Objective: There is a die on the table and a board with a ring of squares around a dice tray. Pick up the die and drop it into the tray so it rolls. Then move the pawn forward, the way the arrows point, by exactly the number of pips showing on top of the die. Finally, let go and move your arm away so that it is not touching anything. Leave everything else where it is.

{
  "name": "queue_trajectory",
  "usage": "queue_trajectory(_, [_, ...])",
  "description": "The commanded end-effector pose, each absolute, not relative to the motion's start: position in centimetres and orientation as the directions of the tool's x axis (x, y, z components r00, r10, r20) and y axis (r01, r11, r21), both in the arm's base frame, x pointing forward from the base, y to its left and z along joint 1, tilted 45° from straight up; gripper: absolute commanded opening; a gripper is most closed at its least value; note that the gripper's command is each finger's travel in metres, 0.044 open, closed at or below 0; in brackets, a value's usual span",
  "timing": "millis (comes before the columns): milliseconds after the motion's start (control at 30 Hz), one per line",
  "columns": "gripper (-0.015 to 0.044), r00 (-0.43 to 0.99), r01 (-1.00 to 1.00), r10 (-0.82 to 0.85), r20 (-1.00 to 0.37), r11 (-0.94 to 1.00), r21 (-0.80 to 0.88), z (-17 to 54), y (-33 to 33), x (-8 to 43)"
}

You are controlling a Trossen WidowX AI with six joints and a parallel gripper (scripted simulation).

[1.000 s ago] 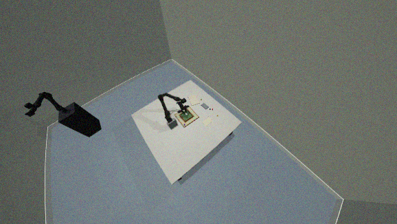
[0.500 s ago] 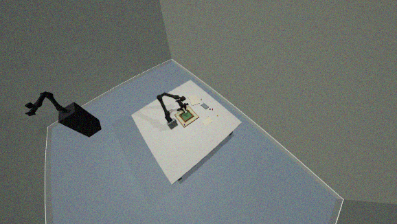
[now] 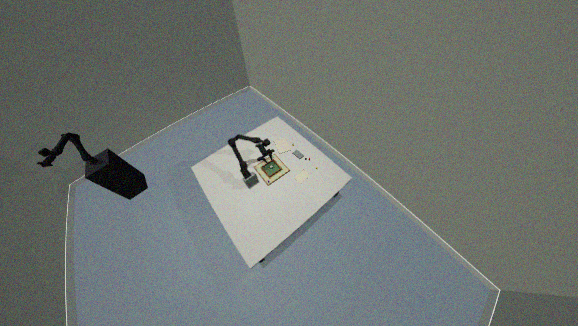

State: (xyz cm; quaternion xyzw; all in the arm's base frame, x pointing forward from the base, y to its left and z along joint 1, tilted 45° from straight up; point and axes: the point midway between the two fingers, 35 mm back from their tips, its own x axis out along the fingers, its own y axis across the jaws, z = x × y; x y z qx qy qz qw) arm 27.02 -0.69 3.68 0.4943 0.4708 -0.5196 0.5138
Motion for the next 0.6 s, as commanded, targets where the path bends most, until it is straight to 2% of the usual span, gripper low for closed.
queue_trajectory(0, [0.0368, 0.026, 0.999, -0.073, -0.997, -0.032, 0.028, 5.3, -2.2, 27.1])
queue_trajectory(100, [0.0440, 0.019, 0.999, -0.056, -0.998, -0.029, 0.021, 5.1, -2.2, 27.1])
queue_trajectory(133, [0.0440, 0.000, 1.000, -0.005, -1.000, -0.021, 0.000, 4.6, -2.0, 27.0])
queue_trajectory(267, [0.0440, -0.060, 0.998, 0.393, -0.917, 0.023, -0.056, 1.4, -0.9, 26.6])
queue_trajectory(367, [0.0440, 0.011, 1.000, 0.651, -0.759, -0.011, 0.005, 0.5, -0.6, 27.1])
queue_trajectory(433, [0.0440, 0.042, 0.999, 0.701, -0.712, -0.031, 0.029, 0.4, -0.7, 27.3])
queue_trajectory(567, [0.0440, 0.042, 0.999, 0.701, -0.712, -0.031, 0.029, 0.4, -0.7, 27.3])
